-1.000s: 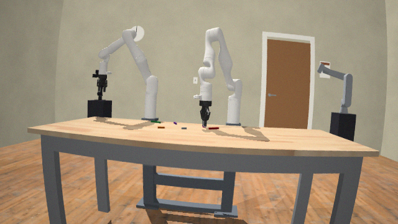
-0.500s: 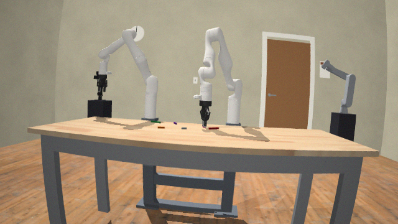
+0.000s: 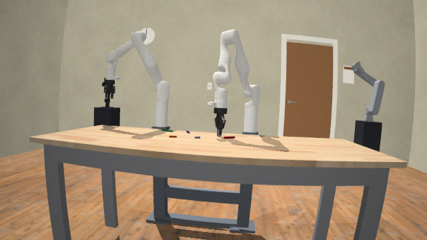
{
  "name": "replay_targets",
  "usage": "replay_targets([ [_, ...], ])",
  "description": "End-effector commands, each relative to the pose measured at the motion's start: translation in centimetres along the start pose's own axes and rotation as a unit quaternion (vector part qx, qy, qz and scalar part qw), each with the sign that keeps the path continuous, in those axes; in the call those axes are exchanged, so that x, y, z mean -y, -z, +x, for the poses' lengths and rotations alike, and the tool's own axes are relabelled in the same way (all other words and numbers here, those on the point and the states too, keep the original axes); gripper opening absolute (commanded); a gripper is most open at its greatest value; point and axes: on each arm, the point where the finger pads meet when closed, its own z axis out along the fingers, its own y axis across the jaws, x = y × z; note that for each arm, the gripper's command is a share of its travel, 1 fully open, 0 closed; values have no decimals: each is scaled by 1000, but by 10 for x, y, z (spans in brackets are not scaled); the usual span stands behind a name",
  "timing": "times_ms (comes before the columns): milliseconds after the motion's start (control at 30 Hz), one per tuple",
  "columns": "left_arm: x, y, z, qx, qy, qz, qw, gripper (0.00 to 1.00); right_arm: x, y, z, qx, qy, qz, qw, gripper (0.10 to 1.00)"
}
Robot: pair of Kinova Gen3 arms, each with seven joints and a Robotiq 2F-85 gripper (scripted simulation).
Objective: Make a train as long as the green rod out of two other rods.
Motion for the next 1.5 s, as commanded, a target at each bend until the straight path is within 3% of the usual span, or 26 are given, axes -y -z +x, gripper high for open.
replay_targets([
  [0, 0, 1, 0, -1, 0, 1, 1000, 246, 0, 1, 0, 1, 0, 0, 1000, 1000],
  [167, 0, 1, 0, -1, 0, 1, 1000, 317, 0, 1, 0, 1, 0, 0, 1000, 1000],
  [667, 0, 4, 0, -1, 0, 1, 1000, 317, 0, 1, 0, 1, 0, 0, 1000, 1000],
  [967, 0, 41, 0, -1, 0, 1, 1000, 317, 0, 1, 0, 1, 0, 0, 1000, 1000],
  [1033, 0, 41, 0, -1, 0, 1, 1000, 317, 0, 1, 0, 1, 0, 0, 1000, 1000],
  [1300, 0, 80, 0, -1, 0, 1, 1000, 317, 0, 1, 0, 1, 0, 0, 1000, 1000],
  [1467, 0, 90, 0, -1, 0, 1, 1000, 317, 0, 1, 0, 1, 0, 0, 1000, 1000],
])
